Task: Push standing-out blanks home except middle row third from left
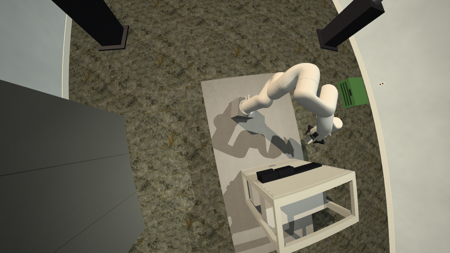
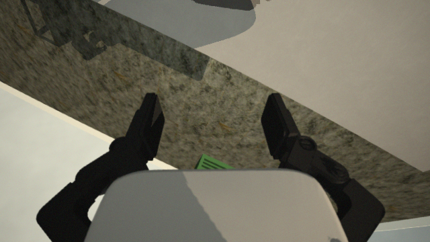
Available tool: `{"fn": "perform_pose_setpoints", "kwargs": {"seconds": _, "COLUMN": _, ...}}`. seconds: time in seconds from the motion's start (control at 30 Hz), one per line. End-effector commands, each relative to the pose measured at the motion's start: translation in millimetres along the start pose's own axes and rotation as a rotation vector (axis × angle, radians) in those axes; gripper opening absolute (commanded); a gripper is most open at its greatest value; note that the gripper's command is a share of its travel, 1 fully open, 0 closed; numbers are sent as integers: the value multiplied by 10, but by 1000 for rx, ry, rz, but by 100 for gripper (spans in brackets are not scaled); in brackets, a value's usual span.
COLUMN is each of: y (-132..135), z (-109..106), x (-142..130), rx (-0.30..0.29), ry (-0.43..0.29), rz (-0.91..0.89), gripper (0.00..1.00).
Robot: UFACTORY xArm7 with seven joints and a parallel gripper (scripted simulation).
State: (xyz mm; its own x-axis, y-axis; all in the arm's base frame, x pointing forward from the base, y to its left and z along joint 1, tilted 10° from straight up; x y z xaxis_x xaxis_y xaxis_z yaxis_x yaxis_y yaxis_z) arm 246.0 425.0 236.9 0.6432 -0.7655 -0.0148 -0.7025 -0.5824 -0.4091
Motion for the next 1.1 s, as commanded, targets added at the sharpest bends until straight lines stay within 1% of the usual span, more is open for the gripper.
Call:
{"fn": "perform_pose_setpoints", "kwargs": {"seconds": 0.0, "y": 172, "z": -106, "x": -115, "rx": 9, "ry": 3, "rz": 8, "gripper": 100}}
{"fn": "perform_pose_setpoints", "kwargs": {"seconds": 0.1, "y": 218, "z": -123, "x": -143, "rx": 9, "ry": 3, "rz": 8, "gripper": 100}}
{"fn": "perform_pose_setpoints", "kwargs": {"seconds": 0.57, "y": 235, "z": -98, "x": -126, "rx": 4, "ry": 9, "rz": -1, "gripper": 100}}
{"fn": "perform_pose_setpoints", "kwargs": {"seconds": 0.8, "y": 286, "z": -21, "x": -73, "rx": -10, "ry": 25, "rz": -27, "gripper": 100}}
{"fn": "perform_pose_setpoints", "kwargs": {"seconds": 1.0, "y": 373, "z": 101, "x": 13, "rx": -34, "ry": 51, "rz": -70, "gripper": 100}}
{"fn": "perform_pose_setpoints", "kwargs": {"seconds": 1.07, "y": 373, "z": 101, "x": 13, "rx": -34, "ry": 51, "rz": -70, "gripper": 100}}
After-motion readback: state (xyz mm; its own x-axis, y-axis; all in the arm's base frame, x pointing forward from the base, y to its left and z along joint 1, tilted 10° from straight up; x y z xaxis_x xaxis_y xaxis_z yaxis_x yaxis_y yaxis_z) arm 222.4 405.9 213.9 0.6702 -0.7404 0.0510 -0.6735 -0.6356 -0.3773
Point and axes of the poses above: the point where the finger pads meet when closed, its own z axis out along the fingers, its own y axis across the jaws, x = y × z, the point moved 2 cm from there along -z, back along the fingers, and after that the axes turned 13 degrees about -z, right-handed, at the moved point
